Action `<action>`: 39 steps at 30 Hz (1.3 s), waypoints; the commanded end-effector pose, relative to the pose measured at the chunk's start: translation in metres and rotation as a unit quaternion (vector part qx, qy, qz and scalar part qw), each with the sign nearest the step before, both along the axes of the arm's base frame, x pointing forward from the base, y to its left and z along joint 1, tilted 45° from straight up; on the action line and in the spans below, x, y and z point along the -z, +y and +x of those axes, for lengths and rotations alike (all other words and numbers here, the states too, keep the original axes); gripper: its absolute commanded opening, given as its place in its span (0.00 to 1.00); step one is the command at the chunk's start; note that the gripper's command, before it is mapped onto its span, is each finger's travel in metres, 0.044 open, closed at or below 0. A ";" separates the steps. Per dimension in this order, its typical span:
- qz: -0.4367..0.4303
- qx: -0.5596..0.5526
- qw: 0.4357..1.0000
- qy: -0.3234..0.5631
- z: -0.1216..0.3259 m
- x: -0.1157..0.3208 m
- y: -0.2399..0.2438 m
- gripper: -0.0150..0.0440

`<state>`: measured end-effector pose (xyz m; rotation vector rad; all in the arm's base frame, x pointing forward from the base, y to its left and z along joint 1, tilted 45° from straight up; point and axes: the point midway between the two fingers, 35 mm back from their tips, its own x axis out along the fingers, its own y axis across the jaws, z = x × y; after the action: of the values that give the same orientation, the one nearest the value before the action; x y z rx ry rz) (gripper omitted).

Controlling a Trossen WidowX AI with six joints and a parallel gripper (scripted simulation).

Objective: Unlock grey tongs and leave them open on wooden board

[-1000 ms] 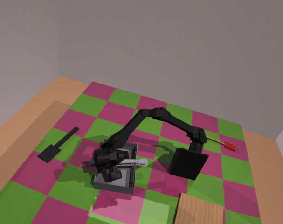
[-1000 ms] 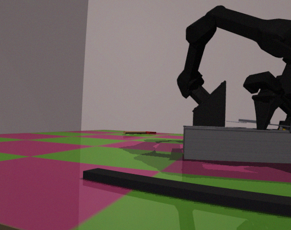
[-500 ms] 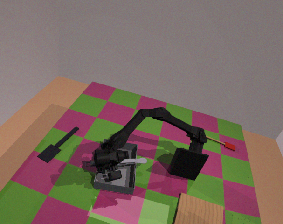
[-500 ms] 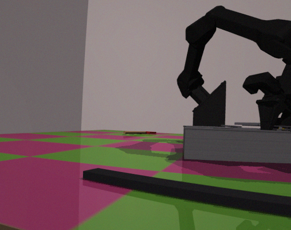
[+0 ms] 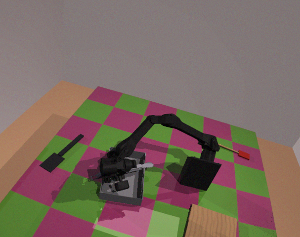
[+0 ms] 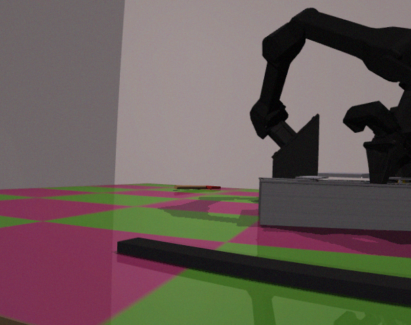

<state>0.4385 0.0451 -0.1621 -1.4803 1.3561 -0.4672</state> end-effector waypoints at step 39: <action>0.190 0.149 0.970 0.004 0.000 -0.056 0.044 0.00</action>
<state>0.4365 0.0873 -0.1097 -1.1049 1.5498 -0.3888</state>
